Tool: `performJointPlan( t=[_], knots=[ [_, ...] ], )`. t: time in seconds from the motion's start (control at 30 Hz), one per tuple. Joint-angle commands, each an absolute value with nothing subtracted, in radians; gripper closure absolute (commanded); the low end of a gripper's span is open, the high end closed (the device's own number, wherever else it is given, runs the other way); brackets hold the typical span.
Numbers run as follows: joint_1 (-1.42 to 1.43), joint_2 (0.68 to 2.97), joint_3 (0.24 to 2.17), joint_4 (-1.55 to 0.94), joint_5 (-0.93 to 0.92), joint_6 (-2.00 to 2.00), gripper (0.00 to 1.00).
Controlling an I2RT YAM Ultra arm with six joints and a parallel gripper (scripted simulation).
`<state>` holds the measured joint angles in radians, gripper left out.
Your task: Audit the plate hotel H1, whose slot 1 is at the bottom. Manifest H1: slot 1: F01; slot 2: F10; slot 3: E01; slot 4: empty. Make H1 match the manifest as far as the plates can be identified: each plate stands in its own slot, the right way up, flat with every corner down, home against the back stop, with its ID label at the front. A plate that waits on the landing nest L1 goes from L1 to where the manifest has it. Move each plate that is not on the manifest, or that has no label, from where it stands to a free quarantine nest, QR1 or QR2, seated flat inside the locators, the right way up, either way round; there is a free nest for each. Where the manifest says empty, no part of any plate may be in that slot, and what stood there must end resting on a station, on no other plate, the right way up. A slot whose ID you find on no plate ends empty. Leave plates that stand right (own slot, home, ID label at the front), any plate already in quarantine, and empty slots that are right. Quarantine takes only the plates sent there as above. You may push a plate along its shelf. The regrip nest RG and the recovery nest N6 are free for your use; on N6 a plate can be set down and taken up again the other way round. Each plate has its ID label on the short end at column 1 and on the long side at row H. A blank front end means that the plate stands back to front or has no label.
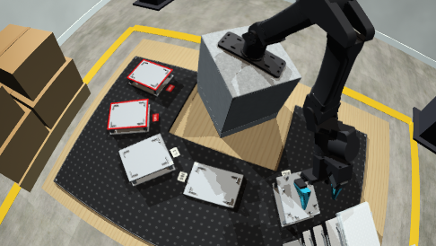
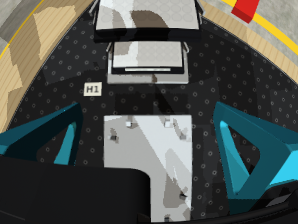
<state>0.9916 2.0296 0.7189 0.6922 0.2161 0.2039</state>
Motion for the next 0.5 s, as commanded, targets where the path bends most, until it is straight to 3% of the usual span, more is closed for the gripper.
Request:
performJointPlan(
  t=[0.0, 0.47],
  knots=[
    [0.997, 2.016, 0.707, 0.706, 0.221, 0.206, 0.0],
    [1.017, 1.992, 0.626, 0.76, 0.237, 0.218, 0.0]
  ],
)
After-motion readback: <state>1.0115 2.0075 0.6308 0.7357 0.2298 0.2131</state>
